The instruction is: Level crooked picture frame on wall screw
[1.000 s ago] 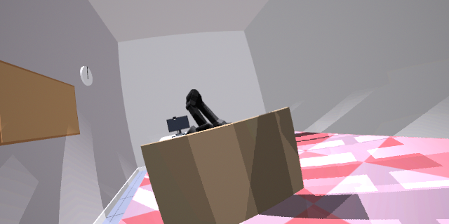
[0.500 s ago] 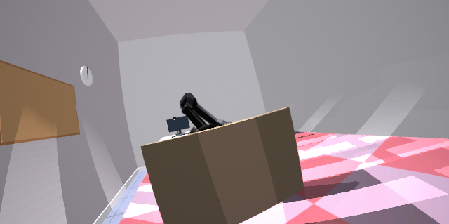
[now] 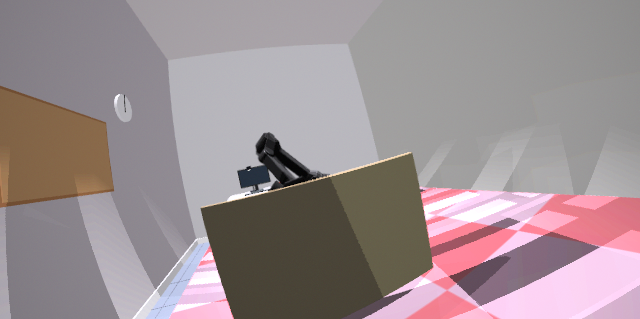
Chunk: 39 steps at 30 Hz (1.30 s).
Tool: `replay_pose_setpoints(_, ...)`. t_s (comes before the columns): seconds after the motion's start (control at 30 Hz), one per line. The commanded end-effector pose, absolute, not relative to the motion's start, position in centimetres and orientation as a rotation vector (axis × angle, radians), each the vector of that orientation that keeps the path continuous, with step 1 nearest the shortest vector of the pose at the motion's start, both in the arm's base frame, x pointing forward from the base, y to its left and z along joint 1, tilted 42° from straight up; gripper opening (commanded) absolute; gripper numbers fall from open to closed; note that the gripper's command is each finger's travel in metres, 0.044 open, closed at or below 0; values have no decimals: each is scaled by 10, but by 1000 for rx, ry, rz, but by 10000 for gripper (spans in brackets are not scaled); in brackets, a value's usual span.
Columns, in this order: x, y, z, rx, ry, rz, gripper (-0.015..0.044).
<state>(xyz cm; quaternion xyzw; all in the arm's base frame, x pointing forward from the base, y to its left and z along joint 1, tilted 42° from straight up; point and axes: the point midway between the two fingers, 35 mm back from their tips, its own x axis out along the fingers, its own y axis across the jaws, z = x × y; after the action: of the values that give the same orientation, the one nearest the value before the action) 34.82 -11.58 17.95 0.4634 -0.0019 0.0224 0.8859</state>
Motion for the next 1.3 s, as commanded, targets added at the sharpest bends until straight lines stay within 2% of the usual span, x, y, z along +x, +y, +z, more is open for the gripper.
replay_pose_setpoints(0.0, 355, -116, 181, 956, -8, 47, 260)
replay_pose_setpoints(0.53, 380, -114, 182, 956, -10, 48, 260)
replay_pose_setpoints(1.27, 380, -114, 182, 956, -10, 48, 260)
